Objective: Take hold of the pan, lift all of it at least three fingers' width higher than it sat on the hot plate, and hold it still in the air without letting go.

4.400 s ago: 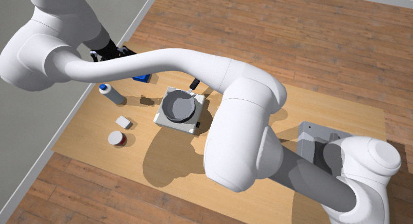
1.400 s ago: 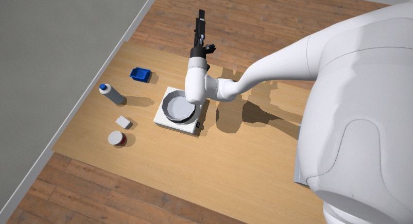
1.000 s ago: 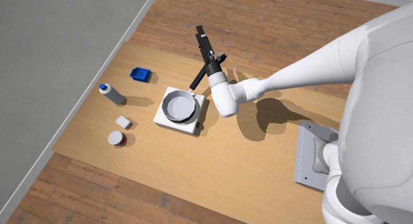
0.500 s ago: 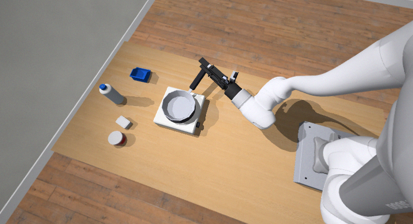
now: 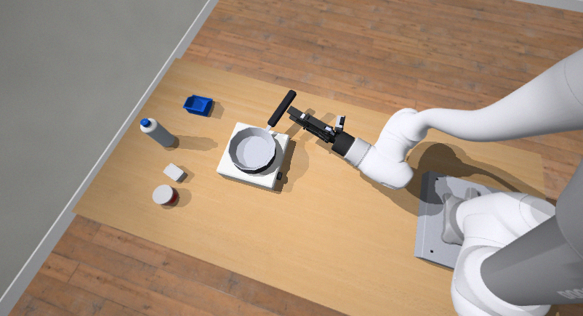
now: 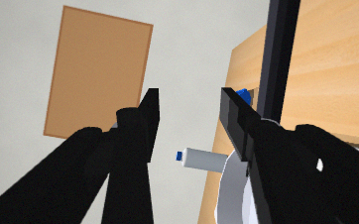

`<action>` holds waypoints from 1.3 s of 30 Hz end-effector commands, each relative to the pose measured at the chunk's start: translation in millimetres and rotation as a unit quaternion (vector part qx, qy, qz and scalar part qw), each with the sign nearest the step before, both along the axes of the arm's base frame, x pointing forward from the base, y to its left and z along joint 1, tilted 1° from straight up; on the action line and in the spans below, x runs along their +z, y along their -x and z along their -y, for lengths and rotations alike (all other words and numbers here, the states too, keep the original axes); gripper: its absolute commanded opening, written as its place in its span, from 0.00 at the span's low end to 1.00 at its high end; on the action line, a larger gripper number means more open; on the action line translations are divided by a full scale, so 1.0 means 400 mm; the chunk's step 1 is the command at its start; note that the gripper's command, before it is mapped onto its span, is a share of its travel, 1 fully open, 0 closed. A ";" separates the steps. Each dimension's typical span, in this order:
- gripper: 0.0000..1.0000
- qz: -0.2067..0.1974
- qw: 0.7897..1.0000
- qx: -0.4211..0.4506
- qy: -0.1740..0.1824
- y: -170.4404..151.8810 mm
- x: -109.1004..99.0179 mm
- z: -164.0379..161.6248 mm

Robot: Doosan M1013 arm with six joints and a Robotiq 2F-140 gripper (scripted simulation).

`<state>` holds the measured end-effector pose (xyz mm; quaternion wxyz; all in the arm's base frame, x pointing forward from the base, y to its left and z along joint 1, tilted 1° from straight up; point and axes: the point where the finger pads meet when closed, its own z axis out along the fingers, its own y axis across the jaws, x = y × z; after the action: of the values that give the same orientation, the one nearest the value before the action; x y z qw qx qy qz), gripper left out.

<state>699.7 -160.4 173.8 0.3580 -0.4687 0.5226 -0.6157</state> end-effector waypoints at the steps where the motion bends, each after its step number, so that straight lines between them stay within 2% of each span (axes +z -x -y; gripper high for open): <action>1: 0.41 0.000 1.000 0.000 0.000 0.000 0.000 0.000; 9: 0.41 0.000 1.000 0.000 0.002 0.000 -0.009 0.000; 21: 0.41 0.000 1.000 0.000 0.002 -0.001 -0.058 0.001; 36: 0.41 0.000 1.000 0.000 0.002 -0.003 -0.177 0.003; 39: 0.41 0.000 1.000 0.000 0.002 -0.003 -0.184 0.003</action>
<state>700.4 -161.4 103.4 0.3567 -0.4699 0.5219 -0.6161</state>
